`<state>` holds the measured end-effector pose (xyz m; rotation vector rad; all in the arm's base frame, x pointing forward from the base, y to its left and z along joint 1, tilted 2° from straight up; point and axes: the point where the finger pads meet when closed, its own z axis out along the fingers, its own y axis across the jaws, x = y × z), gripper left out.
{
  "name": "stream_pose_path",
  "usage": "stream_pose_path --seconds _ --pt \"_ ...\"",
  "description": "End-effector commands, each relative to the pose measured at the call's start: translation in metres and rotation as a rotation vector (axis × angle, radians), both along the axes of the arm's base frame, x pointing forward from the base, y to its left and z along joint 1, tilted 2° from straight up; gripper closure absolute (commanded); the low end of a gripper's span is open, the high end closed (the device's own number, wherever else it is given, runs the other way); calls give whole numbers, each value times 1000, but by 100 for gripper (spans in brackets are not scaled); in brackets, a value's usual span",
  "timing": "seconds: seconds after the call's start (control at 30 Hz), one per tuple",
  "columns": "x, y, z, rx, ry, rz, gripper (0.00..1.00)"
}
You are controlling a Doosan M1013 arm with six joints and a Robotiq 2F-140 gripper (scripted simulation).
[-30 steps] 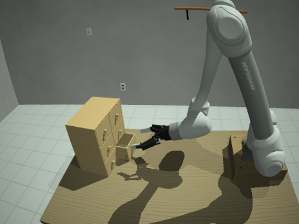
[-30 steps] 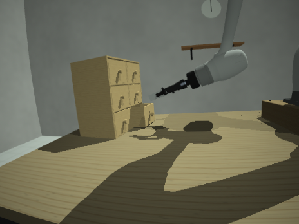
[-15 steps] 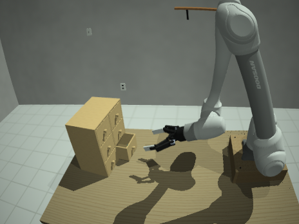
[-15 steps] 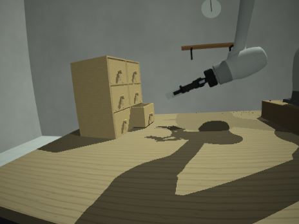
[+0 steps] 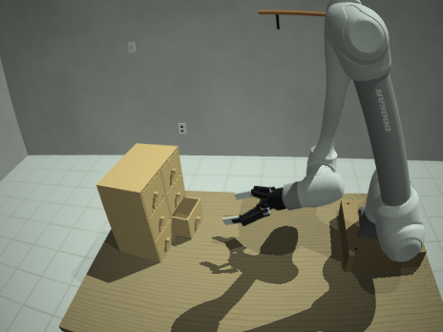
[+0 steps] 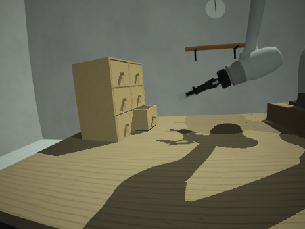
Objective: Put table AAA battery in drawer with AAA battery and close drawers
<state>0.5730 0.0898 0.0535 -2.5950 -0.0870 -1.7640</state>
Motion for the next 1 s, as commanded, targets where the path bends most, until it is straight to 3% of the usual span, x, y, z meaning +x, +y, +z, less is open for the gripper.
stream_pose_path --seconds 0.0,0.5,0.97 --pt "-3 -1 2 6 -5 -6 0" --pt "-3 -1 3 5 6 -6 0" --pt "-3 -1 5 3 64 -8 0"
